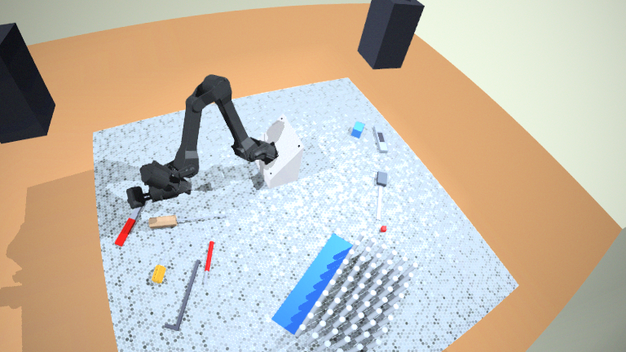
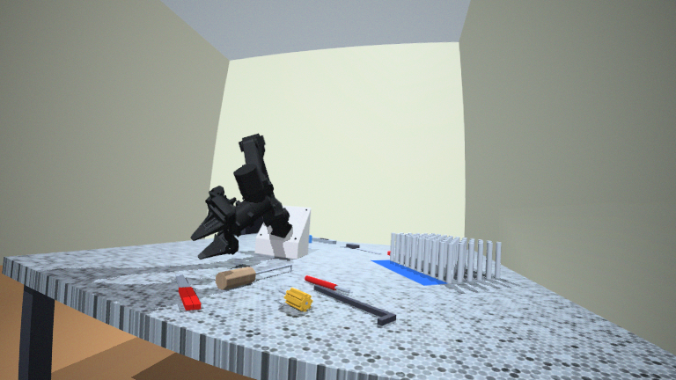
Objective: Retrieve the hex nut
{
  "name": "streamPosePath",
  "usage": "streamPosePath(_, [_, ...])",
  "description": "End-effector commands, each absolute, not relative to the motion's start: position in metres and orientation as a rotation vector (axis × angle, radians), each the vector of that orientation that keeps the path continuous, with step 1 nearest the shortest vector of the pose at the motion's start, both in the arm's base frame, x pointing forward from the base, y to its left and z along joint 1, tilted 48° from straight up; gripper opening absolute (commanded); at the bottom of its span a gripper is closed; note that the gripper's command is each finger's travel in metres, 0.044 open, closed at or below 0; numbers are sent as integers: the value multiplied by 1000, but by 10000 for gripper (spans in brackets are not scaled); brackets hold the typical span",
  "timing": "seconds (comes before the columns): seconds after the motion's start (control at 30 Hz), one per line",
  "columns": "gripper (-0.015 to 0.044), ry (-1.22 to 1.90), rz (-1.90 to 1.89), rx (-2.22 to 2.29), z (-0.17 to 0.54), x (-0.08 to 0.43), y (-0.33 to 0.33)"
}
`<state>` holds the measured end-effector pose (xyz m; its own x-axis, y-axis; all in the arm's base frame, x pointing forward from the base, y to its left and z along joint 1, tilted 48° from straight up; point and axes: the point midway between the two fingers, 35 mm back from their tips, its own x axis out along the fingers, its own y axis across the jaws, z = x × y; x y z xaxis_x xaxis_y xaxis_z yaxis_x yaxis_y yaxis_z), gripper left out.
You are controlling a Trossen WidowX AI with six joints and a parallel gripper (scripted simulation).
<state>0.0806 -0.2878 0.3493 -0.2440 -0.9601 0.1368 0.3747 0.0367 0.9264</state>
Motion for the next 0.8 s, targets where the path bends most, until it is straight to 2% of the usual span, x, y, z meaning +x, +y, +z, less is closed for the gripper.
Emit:
streamPosePath(0.0, [440,-962,-1423,646,366,119,-283])
streamPosePath(0.13, [440,-859,-1324,617,378,150,-265])
streamPosePath(0.4, [440,-459,-1155,502,328,241,-238])
streamPosePath(0.77, [440,17,-772,250,241,346,-138])
